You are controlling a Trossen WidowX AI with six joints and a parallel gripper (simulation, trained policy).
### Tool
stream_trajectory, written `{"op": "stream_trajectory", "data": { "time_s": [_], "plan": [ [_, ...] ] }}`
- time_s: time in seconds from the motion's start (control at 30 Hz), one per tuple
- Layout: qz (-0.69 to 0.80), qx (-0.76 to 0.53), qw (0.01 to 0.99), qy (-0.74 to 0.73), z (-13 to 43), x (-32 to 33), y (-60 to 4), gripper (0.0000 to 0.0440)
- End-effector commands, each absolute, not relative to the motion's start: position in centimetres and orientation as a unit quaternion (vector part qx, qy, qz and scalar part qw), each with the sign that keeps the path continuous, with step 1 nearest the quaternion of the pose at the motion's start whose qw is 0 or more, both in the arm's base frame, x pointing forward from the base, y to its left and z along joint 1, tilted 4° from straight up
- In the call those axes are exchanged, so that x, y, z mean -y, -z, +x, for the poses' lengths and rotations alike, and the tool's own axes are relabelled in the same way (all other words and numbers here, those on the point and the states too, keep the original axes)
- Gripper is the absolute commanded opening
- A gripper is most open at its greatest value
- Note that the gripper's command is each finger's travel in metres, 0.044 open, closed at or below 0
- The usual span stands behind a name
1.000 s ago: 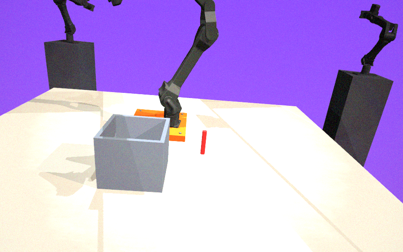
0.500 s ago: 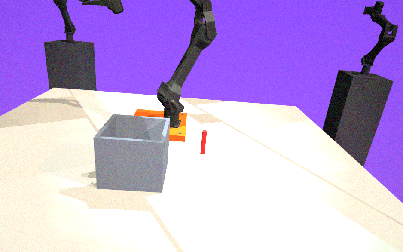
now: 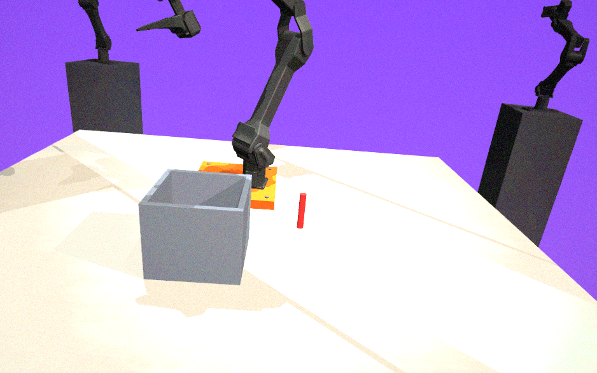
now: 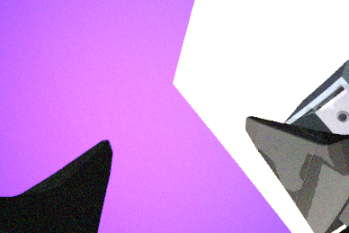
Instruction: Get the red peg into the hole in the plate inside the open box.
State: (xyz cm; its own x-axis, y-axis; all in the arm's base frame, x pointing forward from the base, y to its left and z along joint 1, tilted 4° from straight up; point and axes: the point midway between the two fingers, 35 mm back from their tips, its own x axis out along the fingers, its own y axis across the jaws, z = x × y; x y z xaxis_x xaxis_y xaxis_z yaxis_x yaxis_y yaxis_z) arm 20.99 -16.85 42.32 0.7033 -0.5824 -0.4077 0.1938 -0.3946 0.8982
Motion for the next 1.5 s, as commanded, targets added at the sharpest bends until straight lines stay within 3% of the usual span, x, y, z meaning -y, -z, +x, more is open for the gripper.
{"op": "stream_trajectory", "data": {
  "time_s": [0.0, 0.77, 1.47],
  "plan": [
    [0.771, 0.095, 0.523, 0.35, 22.3, 15.4, -41.1, 0.044],
    [0.822, -0.128, 0.465, 0.302, 27.1, 4.7, -34.7, 0.044],
    [0.756, -0.372, 0.437, 0.316, 25.5, -6.0, -27.1, 0.0438]
  ]
}}
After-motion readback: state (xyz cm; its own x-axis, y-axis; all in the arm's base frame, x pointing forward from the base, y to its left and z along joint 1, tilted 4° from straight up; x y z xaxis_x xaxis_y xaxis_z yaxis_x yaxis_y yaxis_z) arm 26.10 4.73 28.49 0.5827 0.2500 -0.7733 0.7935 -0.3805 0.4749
